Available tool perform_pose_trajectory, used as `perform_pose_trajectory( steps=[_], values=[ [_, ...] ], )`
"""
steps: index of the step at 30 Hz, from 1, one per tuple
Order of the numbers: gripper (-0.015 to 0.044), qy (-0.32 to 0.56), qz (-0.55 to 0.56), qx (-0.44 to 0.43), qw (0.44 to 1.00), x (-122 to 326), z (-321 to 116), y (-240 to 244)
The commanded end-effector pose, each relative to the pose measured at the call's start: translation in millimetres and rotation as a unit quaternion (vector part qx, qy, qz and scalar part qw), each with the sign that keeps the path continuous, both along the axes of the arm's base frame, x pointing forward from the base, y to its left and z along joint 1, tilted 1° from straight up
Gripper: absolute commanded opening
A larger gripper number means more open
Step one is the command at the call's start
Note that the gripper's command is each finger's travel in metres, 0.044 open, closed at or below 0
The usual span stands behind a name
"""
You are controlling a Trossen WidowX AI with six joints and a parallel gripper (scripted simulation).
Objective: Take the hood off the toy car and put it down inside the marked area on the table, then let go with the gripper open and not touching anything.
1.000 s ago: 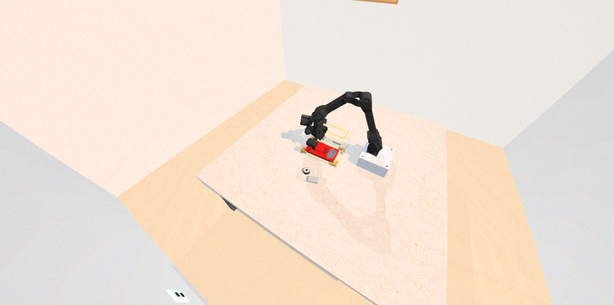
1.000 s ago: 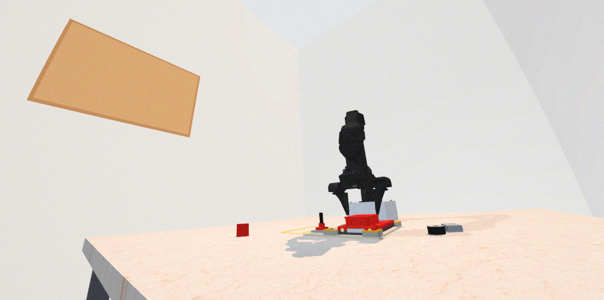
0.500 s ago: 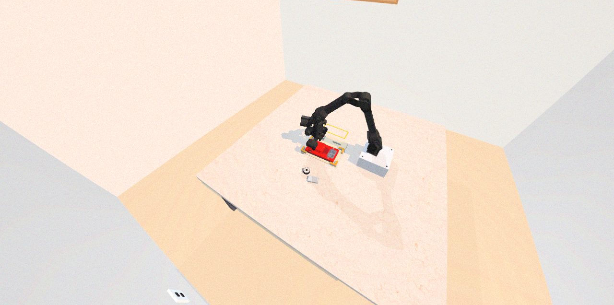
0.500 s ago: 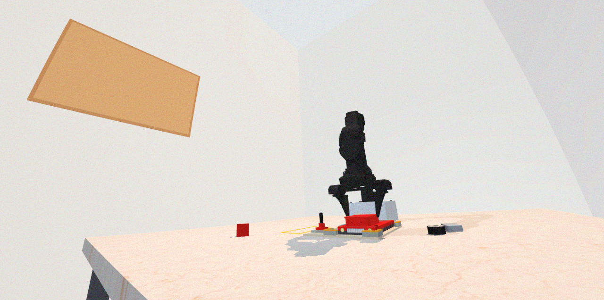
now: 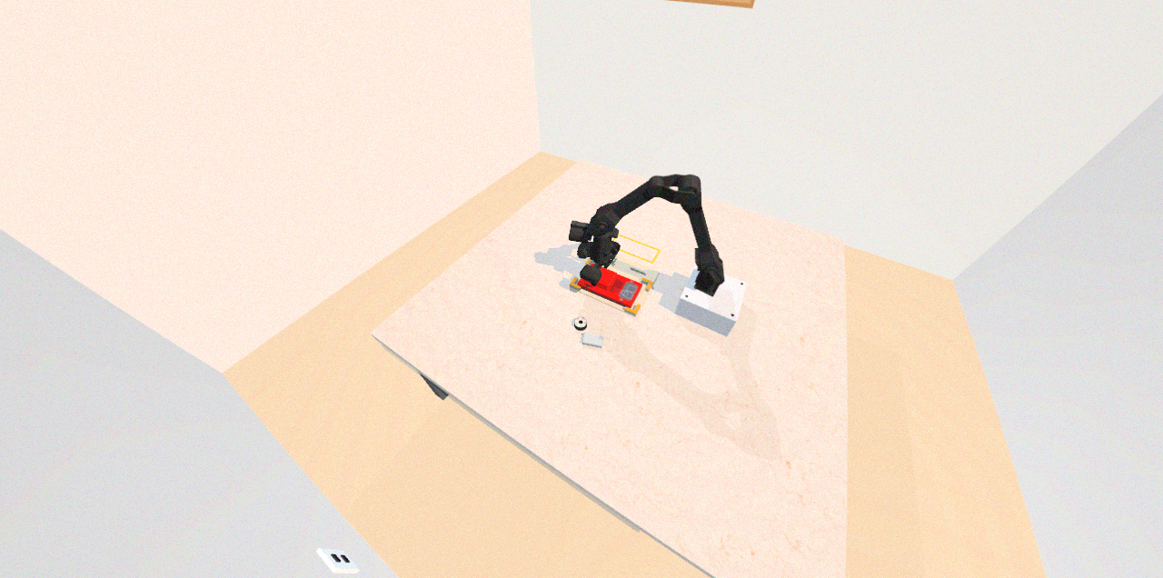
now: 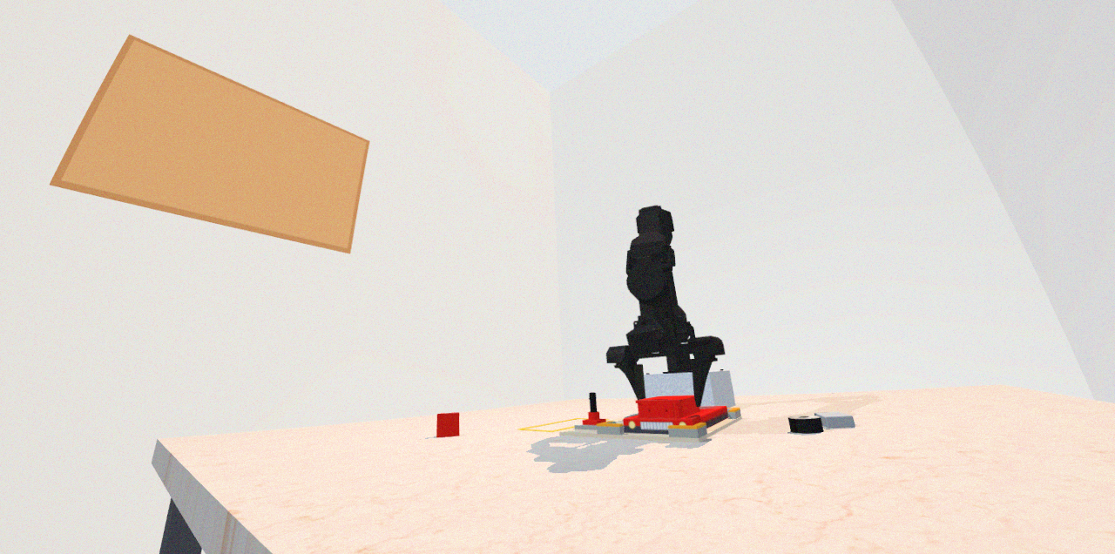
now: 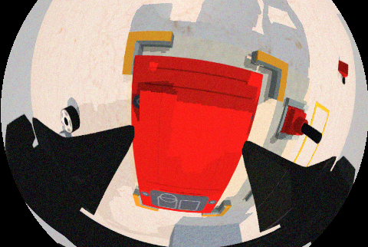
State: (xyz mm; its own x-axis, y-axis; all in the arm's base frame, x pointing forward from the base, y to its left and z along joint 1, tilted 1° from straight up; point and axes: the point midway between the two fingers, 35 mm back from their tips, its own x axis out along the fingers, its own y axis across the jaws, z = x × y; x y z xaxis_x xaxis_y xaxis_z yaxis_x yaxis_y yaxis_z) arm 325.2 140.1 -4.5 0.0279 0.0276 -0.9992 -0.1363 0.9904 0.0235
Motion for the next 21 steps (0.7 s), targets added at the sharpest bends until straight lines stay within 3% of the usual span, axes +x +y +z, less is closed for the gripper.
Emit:
perform_pose_trajectory(
  steps=[1,3,7,16,21],
  values=[
    [0.044,0.0,0.001,-0.002,1.0,-0.2,-2.5,-0.6],
    [0.044,0.0,0.001,-0.002,1.0,-0.2,-3.5,-0.6],
    [0.0335,0.0,0.0,0.0,1.0,0.0,-1.5,0.0],
    [0.0275,0.0,0.0,0.0,1.0,0.0,-1.5,0.0],
    [0.0144,0.0,0.0,0.0,1.0,0.0,0.1,0.0]
  ],
)
